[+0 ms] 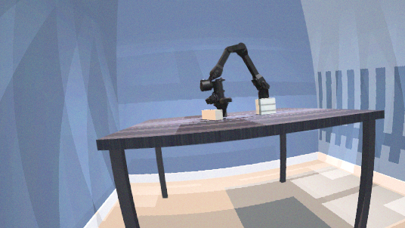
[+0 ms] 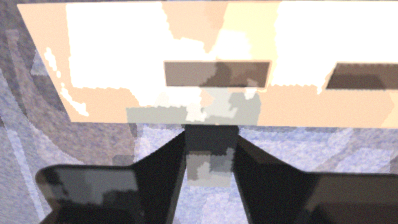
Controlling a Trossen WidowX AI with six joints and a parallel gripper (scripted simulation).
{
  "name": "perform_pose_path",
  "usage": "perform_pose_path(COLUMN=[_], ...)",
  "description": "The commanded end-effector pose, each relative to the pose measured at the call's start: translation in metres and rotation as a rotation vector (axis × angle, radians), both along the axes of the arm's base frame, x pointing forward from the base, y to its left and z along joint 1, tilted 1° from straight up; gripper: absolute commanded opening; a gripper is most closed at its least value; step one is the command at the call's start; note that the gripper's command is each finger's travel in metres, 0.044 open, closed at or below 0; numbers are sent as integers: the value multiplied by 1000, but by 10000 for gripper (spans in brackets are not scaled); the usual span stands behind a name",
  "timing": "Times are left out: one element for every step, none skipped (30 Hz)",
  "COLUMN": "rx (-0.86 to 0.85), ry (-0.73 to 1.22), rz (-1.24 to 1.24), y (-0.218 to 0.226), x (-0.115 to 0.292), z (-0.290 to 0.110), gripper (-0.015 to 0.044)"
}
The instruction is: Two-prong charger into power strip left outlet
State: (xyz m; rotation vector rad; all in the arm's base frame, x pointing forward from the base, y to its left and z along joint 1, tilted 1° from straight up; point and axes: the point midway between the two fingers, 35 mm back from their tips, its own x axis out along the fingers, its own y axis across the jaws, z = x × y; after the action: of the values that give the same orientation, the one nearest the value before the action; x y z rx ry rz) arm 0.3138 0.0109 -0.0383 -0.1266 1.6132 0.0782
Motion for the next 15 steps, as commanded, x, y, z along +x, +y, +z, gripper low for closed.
perform_pose_path(rx=[-1,-1,-1,-1,-1,-1,-1,-1,-1,-1,-1,-1,-1,-1,-1], ry=[-7,-7,-7,-7,-7,-7,-7,-7,-7,-7,-7,-7,-7,-7,-7], rz=[2,2,2,2,2,2,2,2,2,2,2,2,2,2,2], y=[0,0,0,0,0,0,0,1,1,1,1,1,1,1,1], x=[3,3,4,4,4,5,5,6,6,6,7,7,8,8,9], z=[1,1,1,1,1,1,1,1,1,1,1,1,1,1,1], gripper=[0,0,0,0,0,0,0,0,0,0,0,0,0,0,0])
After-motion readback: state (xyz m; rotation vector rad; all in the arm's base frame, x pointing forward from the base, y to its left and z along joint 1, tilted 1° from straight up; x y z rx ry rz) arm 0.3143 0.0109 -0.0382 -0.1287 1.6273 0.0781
